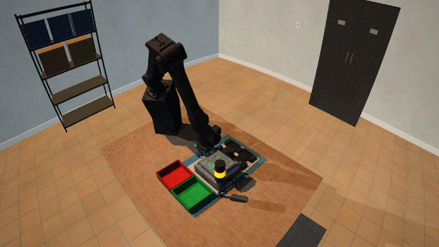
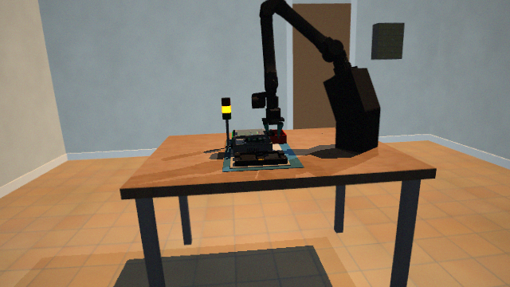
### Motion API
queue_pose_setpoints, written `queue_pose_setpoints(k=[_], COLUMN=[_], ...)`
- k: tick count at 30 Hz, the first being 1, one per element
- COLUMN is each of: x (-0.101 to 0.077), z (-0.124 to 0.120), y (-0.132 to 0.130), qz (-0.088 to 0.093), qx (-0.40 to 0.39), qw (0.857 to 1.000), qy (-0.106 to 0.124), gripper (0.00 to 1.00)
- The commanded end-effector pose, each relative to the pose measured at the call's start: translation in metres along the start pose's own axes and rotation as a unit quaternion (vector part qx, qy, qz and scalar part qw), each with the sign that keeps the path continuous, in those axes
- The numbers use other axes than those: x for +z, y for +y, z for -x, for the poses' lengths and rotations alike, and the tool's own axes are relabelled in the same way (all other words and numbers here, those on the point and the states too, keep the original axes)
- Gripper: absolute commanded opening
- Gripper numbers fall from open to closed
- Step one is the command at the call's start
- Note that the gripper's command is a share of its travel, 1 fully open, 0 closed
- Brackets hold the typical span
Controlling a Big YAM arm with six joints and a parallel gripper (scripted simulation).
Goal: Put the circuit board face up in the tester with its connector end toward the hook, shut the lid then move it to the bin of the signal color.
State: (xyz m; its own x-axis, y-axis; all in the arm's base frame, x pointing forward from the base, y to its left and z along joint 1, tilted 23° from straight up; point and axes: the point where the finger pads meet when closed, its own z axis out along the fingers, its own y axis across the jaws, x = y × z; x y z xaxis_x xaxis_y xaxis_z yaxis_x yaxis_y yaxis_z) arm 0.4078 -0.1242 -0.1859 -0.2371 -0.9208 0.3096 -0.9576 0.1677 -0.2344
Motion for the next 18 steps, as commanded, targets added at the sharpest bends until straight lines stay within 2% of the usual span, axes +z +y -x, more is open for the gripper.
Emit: queue_pose_setpoints(k=[1,10,12,18], x=[0.007,0.005,-0.007,-0.028], z=[-0.006,-0.007,-0.010,0.002], y=[-0.009,-0.009,-0.019,-0.012], qz=[-0.006,-0.005,-0.015,-0.012], qx=[0.008,0.009,0.015,0.004], qw=[1.000,1.000,1.000,1.000], qy=[0.002,0.002,0.002,-0.001], gripper=[0.48,0.48,0.48,0.48])
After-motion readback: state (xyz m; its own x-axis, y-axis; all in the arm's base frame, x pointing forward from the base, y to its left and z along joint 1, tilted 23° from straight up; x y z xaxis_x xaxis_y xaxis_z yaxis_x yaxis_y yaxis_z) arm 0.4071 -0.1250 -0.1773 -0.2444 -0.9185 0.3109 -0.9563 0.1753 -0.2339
